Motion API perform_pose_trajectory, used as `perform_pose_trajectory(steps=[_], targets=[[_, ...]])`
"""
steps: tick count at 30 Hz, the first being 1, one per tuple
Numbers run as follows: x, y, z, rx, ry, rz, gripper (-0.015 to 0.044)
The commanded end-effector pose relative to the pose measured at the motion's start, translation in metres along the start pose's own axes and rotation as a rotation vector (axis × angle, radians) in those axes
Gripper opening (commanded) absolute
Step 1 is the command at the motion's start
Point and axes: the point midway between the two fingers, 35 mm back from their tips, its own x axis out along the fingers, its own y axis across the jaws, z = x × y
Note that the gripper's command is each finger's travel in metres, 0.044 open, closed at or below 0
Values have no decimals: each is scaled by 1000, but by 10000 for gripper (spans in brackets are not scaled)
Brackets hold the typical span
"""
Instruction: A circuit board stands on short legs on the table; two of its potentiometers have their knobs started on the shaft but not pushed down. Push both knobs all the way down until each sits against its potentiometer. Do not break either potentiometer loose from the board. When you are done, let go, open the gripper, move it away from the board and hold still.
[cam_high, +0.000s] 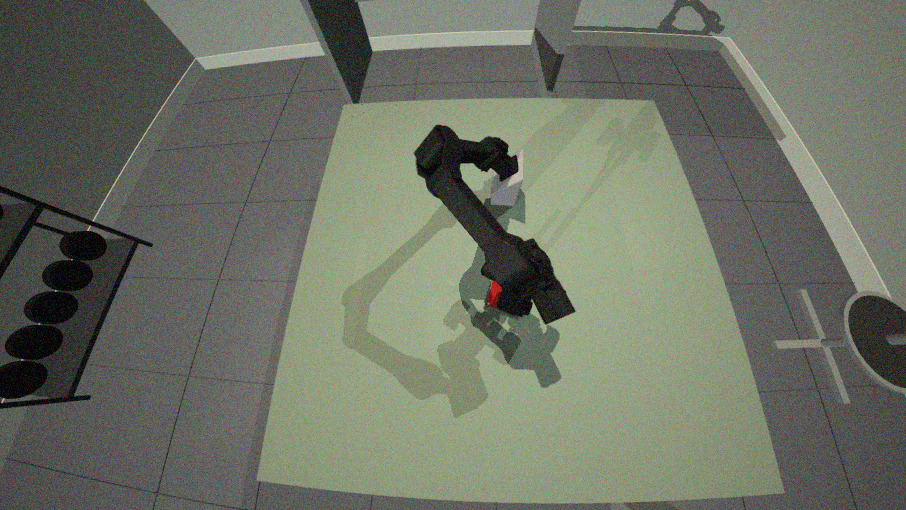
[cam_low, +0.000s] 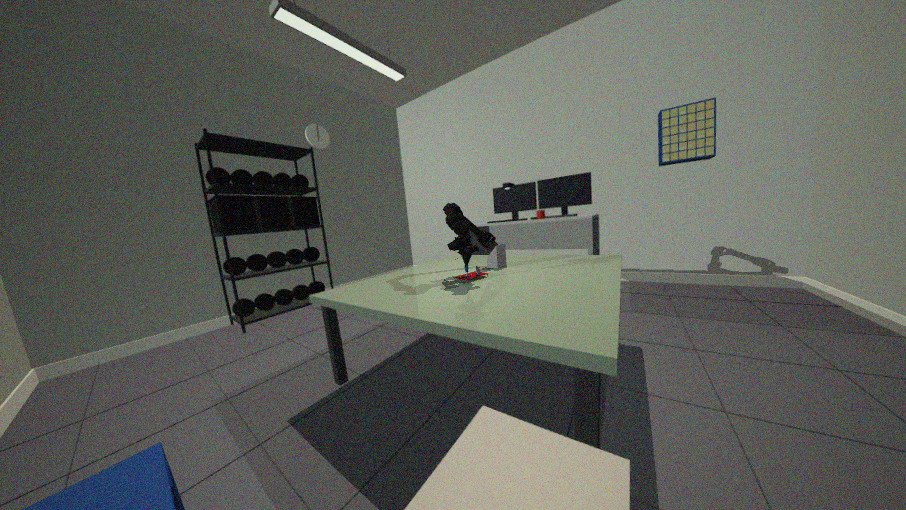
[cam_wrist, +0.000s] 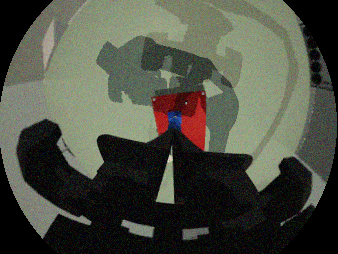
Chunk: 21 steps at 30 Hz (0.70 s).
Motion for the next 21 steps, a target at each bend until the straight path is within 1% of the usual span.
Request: perform_pose_trajectory(steps=[1,21], targets=[[13,-2,2,13,8,-11,0],[20,-2,2,13,8,-11,0]])
